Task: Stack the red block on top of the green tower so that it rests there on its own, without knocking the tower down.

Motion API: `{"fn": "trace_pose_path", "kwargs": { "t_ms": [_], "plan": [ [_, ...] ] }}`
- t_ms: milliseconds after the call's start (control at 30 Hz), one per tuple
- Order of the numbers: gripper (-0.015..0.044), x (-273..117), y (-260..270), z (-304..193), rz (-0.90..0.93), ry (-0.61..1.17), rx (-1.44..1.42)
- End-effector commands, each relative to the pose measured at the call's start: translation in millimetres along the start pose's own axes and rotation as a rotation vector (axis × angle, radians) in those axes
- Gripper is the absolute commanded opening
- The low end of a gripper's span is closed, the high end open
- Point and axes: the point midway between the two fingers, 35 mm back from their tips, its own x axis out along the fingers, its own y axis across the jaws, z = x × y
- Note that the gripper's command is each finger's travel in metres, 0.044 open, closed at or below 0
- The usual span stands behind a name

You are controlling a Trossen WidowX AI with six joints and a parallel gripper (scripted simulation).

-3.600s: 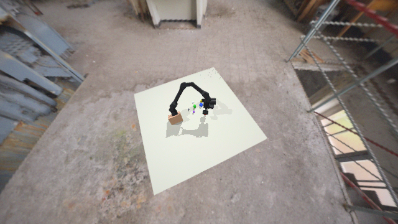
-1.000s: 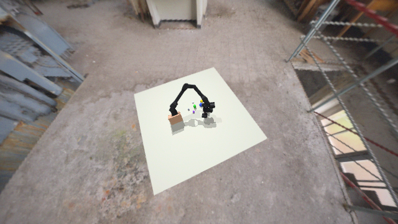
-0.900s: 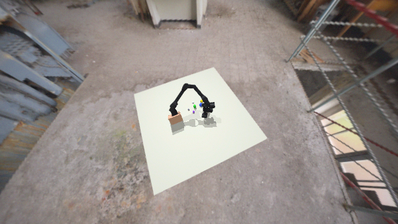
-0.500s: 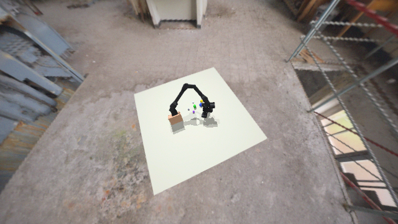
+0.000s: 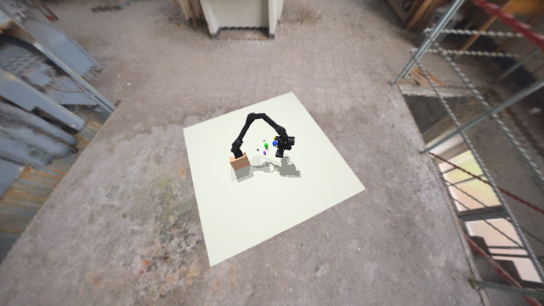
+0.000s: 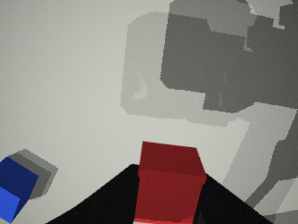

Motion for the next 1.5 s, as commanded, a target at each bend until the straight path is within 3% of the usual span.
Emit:
{"fn": "trace_pose_path", "kwargs": {
  "t_ms": [0, 200, 567, 1467],
  "plan": [
    [0.0000, -23, 2, 0, -0.005, -0.007, -0.009],
    [0.0000, -48, 2, 0, -0.006, -0.007, -0.009],
    [0.0000, -49, 2, -1, -0.006, -0.007, -0.009],
    [0.0000, -52, 69, -109, -0.007, -0.005, -0.005]
  ]
}}
